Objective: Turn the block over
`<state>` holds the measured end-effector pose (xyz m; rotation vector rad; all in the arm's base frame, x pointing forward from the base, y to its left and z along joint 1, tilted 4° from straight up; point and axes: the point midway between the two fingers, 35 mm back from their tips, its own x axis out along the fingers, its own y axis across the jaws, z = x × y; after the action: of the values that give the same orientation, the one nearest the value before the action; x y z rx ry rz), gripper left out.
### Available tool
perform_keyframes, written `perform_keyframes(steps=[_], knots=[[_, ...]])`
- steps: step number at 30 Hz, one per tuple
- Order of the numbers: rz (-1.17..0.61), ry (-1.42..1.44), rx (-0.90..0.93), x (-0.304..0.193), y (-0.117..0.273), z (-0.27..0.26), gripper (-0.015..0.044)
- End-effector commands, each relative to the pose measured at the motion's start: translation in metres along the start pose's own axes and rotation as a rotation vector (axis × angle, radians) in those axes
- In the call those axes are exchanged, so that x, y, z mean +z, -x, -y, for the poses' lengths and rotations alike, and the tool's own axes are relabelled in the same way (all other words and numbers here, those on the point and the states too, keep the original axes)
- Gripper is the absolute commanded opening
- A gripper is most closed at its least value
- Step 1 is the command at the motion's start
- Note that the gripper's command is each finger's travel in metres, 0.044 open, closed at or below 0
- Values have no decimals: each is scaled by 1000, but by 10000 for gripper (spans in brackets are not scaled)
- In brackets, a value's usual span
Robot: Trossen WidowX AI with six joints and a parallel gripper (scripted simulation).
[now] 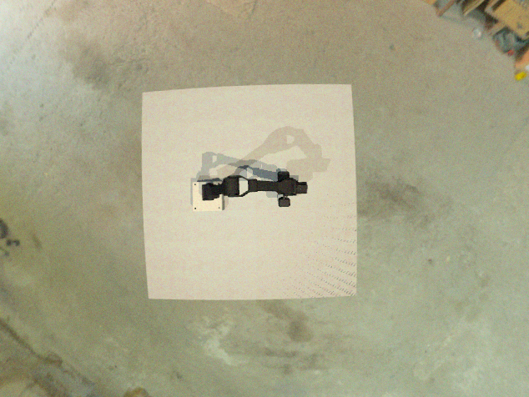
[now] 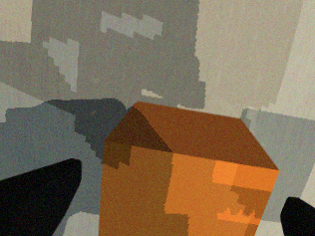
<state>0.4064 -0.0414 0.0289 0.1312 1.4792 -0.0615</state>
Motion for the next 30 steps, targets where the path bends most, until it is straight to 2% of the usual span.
perform_keyframes(steps=[1,4,24,28,30], knots=[[-3,-3,3,-1,-2,-1,335],[-3,-3,3,-1,-2,-1,256],[-3,-3,3,-1,-2,-1,123],[-3,-3,3,-1,17,0,18],[-3,-3,3,-1,27,0,0]])
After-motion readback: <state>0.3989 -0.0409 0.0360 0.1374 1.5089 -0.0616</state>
